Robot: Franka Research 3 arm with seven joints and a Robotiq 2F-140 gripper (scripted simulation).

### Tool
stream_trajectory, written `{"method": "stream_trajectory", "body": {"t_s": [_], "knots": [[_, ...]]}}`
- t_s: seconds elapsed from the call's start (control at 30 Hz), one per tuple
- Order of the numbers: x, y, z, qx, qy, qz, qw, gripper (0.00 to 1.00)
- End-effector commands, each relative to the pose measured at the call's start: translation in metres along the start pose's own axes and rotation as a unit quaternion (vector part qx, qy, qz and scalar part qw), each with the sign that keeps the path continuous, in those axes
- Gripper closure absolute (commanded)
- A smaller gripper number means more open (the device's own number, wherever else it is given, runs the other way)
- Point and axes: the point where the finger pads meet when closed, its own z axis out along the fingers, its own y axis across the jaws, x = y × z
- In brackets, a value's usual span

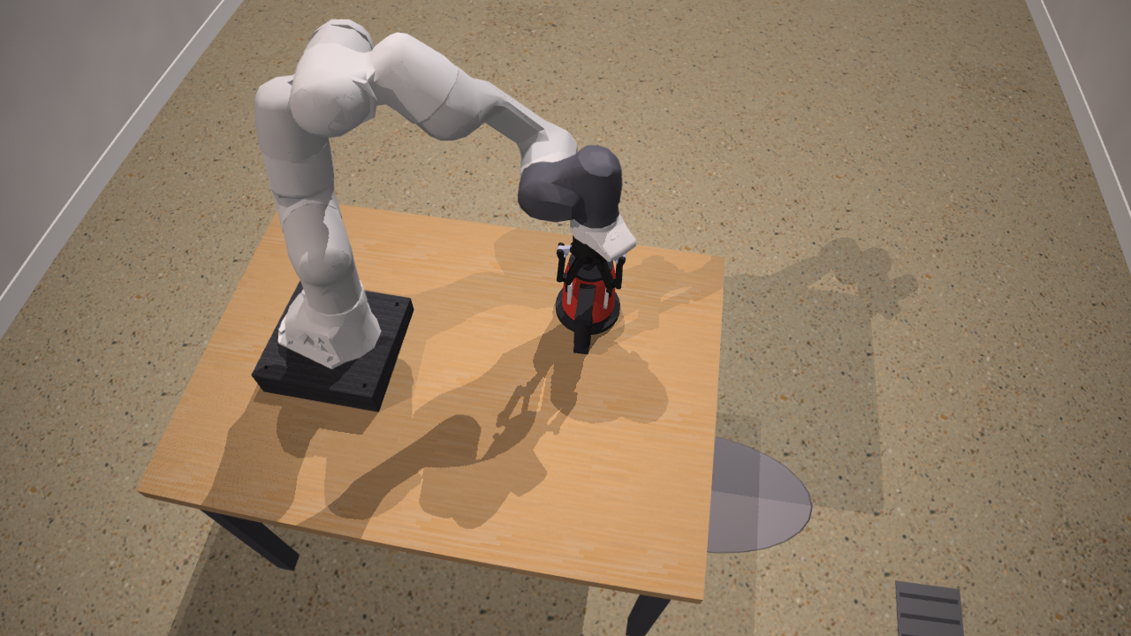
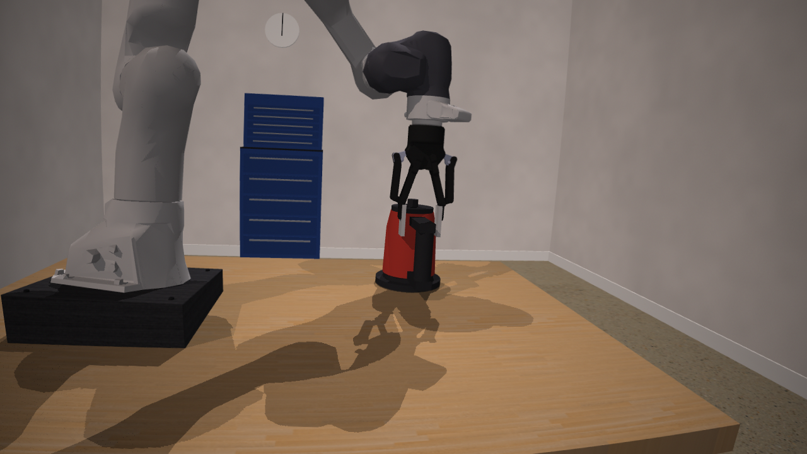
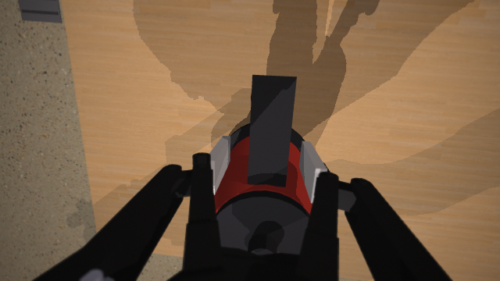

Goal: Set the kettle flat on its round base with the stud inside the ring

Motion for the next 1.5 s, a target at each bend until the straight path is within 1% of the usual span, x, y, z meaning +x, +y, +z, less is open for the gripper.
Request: {"method": "stream_trajectory", "body": {"t_s": [0.0,0.23,0.43,0.5,0.6,0.9,0.97,1.07,1.2,1.3,1.47], "knots": [[-0.003,-0.002,-0.002,0.003,-0.002,-0.003,1.0,0.53],[-0.003,-0.002,-0.003,0.003,-0.002,-0.003,1.0,0.53],[-0.003,-0.002,-0.011,0.003,-0.002,-0.003,1.0,0.53],[-0.003,-0.002,-0.02,0.003,-0.002,-0.003,1.0,0.53],[-0.003,-0.002,-0.04,0.003,-0.002,-0.003,1.0,0.53],[-0.002,-0.001,-0.121,0.003,-0.002,-0.003,1.0,0.53],[-0.002,-0.001,-0.121,0.003,-0.002,-0.003,1.0,0.53],[-0.002,-0.001,-0.142,0.003,-0.002,-0.003,1.0,0.53],[-0.002,-0.001,-0.158,0.003,-0.002,-0.003,1.0,0.53],[-0.002,-0.001,-0.161,0.003,-0.002,-0.003,1.0,0.53],[-0.002,-0.001,-0.162,0.003,-0.002,-0.003,1.0,0.53]]}}
